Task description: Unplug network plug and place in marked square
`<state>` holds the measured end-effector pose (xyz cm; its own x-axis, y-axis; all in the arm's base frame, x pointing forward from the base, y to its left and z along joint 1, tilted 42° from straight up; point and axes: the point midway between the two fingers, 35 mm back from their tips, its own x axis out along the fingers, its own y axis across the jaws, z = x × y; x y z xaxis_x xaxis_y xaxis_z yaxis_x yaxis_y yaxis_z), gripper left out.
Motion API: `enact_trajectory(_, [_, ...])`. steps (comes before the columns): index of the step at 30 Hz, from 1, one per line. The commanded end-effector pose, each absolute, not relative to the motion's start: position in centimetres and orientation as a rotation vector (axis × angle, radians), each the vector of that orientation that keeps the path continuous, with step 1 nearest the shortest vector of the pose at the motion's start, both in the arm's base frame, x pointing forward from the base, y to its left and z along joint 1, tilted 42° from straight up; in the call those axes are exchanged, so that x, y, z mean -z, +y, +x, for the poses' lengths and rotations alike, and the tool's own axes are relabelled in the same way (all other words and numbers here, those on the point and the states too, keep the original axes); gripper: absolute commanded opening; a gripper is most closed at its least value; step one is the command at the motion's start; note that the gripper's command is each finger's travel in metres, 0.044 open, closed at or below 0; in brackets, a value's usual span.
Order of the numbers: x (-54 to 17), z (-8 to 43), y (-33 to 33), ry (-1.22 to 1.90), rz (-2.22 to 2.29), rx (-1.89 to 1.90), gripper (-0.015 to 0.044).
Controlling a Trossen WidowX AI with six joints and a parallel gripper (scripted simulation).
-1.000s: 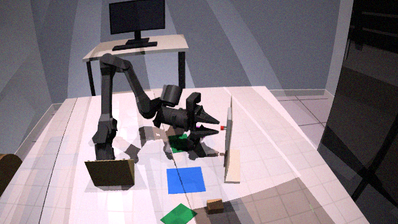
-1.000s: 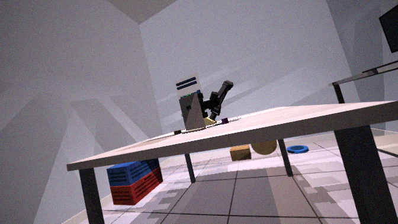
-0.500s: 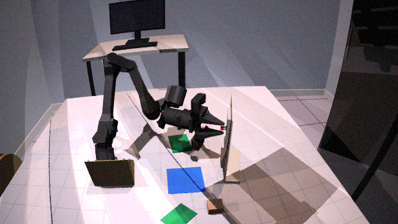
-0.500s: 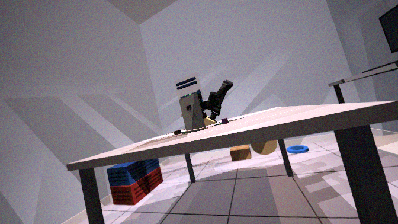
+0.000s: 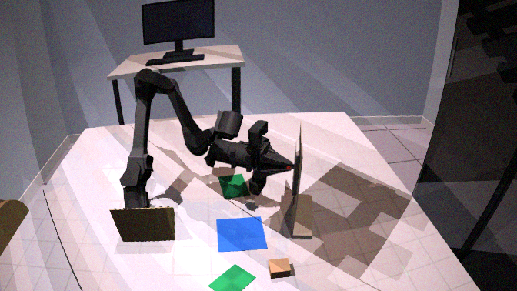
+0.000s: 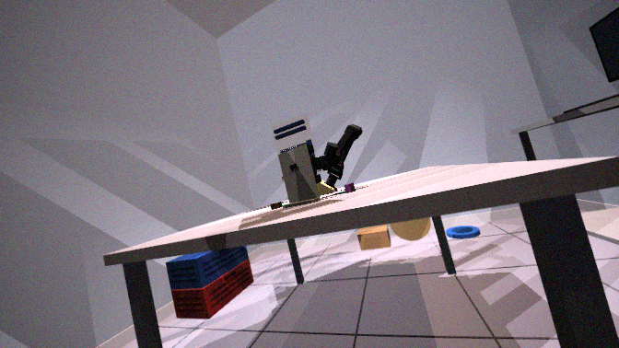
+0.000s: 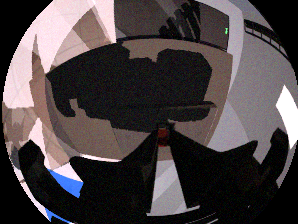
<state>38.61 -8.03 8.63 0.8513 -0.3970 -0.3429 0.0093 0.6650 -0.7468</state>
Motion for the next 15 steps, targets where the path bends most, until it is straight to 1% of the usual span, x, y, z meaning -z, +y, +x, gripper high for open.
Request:
enact_trajectory(1, [-8.64,38.66,-7.97,0.513,-0.821,0.237,0.0029])
enact_trajectory(6, [-8.64,38.66,-7.97,0.513,-0.821,0.237,0.0000])
enact_trajectory(15, [-8.70,38.38,-7.94,0.513,-0.821,0.237,0.0000])
